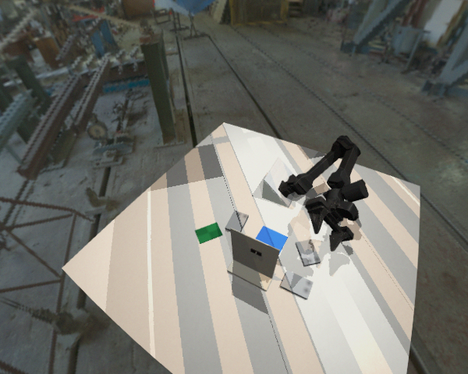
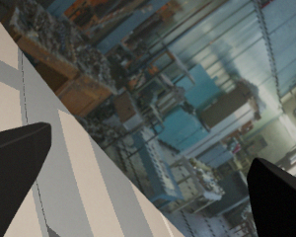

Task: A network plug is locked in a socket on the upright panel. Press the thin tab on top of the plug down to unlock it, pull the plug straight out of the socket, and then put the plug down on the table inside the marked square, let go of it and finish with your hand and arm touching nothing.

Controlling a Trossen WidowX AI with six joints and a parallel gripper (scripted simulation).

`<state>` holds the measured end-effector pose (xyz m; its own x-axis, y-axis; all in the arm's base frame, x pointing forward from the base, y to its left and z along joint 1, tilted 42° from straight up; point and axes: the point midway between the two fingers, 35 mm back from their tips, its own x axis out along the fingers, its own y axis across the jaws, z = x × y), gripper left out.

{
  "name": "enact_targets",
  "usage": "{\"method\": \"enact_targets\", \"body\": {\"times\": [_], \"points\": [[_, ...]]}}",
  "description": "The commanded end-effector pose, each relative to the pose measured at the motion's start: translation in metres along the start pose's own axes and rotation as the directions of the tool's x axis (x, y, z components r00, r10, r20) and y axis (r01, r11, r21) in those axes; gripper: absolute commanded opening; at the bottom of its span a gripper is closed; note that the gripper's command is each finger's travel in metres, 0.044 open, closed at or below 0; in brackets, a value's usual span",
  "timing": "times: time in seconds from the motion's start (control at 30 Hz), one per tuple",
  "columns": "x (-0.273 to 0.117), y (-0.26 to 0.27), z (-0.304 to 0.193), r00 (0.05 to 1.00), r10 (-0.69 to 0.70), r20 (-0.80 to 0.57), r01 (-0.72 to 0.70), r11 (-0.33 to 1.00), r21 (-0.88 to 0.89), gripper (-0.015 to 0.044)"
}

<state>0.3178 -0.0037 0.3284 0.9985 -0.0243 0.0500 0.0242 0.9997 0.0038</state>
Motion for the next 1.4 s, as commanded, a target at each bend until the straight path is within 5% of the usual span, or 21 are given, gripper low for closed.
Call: {"method": "enact_targets", "body": {"times": [0.0,0.3,1.07,1.37], "points": [[0.000,0.000,-0.001,1.000,-0.001,-0.001,0.001,1.000,-0.004,0.0374],[0.016,-0.016,-0.060,0.997,-0.060,-0.052,0.047,0.974,-0.220,0.0156],[-0.018,-0.058,-0.204,0.956,-0.220,-0.194,0.010,0.686,-0.727,0.0156],[-0.023,-0.060,-0.211,0.952,-0.230,-0.204,-0.001,0.659,-0.752,0.0156]]}}
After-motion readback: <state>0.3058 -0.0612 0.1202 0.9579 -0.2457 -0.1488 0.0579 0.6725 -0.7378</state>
